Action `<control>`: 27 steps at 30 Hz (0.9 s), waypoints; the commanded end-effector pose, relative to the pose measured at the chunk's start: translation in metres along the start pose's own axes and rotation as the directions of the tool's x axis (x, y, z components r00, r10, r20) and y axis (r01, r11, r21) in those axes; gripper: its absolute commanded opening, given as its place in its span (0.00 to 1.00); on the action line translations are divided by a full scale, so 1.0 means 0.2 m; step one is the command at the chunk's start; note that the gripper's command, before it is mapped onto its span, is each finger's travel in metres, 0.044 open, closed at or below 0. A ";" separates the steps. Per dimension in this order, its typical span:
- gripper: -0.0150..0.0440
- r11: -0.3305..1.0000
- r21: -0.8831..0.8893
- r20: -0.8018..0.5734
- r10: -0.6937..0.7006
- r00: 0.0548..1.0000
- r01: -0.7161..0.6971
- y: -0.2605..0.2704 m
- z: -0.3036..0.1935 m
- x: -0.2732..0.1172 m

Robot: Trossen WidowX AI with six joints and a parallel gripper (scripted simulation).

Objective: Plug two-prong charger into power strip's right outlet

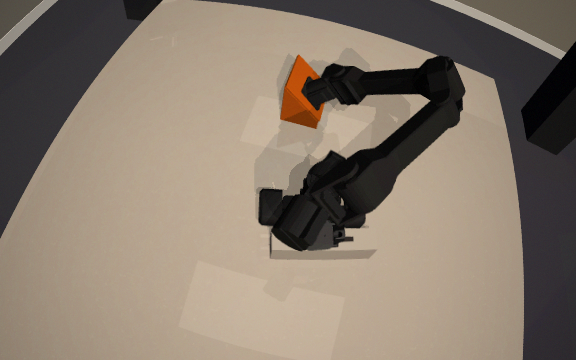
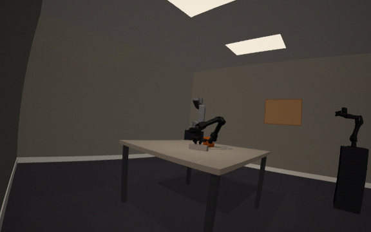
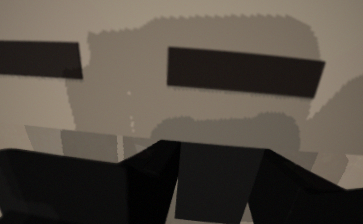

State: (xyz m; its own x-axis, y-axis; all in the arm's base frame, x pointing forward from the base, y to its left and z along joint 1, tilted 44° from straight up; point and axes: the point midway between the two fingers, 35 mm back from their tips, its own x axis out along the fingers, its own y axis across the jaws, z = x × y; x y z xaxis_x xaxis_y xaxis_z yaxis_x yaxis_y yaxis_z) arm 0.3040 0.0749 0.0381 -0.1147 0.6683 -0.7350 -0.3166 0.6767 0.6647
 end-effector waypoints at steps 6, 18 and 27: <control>0.25 1.000 -0.002 0.001 -0.001 1.000 0.001 0.00 0.00 0.00; 0.39 1.000 -0.002 0.001 -0.001 1.000 0.001 0.00 0.00 0.00; 0.79 1.000 -0.002 0.001 -0.001 1.000 0.001 0.00 0.00 0.00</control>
State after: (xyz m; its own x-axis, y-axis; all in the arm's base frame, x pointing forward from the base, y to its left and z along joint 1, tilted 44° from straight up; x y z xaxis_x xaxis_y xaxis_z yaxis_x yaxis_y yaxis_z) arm 0.3037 0.0749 0.0382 -0.1147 0.6680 -0.7353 -0.3177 0.6766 0.6643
